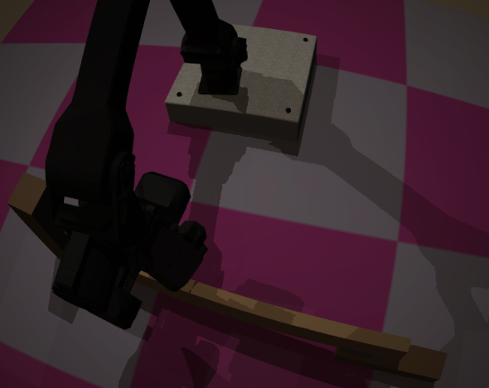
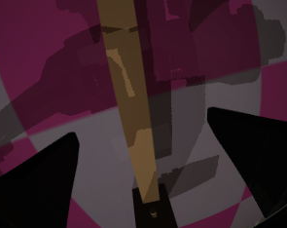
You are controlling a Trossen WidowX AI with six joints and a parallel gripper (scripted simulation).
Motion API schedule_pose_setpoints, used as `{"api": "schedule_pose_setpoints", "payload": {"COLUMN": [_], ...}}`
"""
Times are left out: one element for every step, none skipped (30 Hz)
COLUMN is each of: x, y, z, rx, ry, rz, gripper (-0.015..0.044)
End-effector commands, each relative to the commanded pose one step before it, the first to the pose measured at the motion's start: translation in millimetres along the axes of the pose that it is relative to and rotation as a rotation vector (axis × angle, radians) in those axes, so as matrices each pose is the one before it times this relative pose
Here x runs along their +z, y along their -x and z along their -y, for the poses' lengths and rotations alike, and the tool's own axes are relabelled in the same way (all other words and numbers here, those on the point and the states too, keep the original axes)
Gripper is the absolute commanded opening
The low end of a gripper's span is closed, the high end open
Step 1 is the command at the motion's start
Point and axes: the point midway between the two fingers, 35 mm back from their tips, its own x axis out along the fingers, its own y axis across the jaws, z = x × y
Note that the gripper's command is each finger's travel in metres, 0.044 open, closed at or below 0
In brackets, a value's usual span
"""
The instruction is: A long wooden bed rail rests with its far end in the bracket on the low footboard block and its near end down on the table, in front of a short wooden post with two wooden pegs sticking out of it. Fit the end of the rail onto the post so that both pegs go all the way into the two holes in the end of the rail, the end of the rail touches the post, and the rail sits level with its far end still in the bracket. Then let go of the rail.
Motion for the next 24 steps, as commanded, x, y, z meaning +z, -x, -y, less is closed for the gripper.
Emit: {"api": "schedule_pose_setpoints", "payload": {"x": [0.49, 0.00, 0.00, 0.00, 0.00, 0.00, 0.00, -0.01, -0.01, -0.01, -0.01, -0.01, -0.01, -0.01, -0.02, -0.02, -0.02, -0.02, -0.02, -0.02, -0.02, -0.02, -0.03, -0.03], "y": [-9.16, -1.61, -1.67, -1.67, -1.67, -1.67, -1.66, -1.66, -1.66, -1.66, -1.66, -1.65, -1.65, -1.65, -1.65, -1.65, -1.64, -1.64, -1.64, -1.64, -1.63, -1.63, -1.63, -1.63], "z": [-1.68, 0.03, 0.02, 0.01, 0.00, -0.01, -0.02, -0.03, -0.04, -0.05, -0.06, -0.07, -0.08, -0.09, -0.10, -0.11, -0.11, -0.12, -0.13, -0.14, -0.15, -0.16, -0.17, -0.18], "rx": [0.01016, 0.00000, 0.00000, 0.00001, 0.00001, 0.00001, 0.00001, 0.00001, 0.00001, 0.00001, 0.00001, 0.00001, 0.00002, 0.00002, 0.00002, 0.00002, 0.00002, 0.00002, 0.00002, 0.00002, 0.00002, 0.00002, 0.00003, 0.00003], "ry": [0.0064, 0.0000, 0.0000, 0.0000, 0.0000, 0.0000, 0.0000, 0.0000, 0.0000, 0.0000, 0.0000, 0.0000, 0.0000, 0.0000, 0.0000, 0.0000, 0.0000, 0.0000, 0.0000, 0.0000, 0.0000, 0.0000, 0.0000, 0.0000], "rz": [0.00206, 0.00000, 0.00000, 0.00000, 0.00000, 0.00000, 0.00000, 0.00000, 0.00000, 0.00000, 0.00000, 0.00000, 0.00000, 0.00000, 0.00000, 0.00000, 0.00000, 0.00000, 0.00000, 0.00000, 0.00000, 0.00000, 0.00000, 0.00000], "gripper": [0.0440, 0.0440, 0.0440, 0.0440, 0.0440, 0.0440, 0.0440, 0.0440, 0.0440, 0.0440, 0.0440, 0.0440, 0.0440, 0.0440, 0.0440, 0.0440, 0.0440, 0.0440, 0.0440, 0.0440, 0.0440, 0.0440, 0.0440, 0.0440]}}
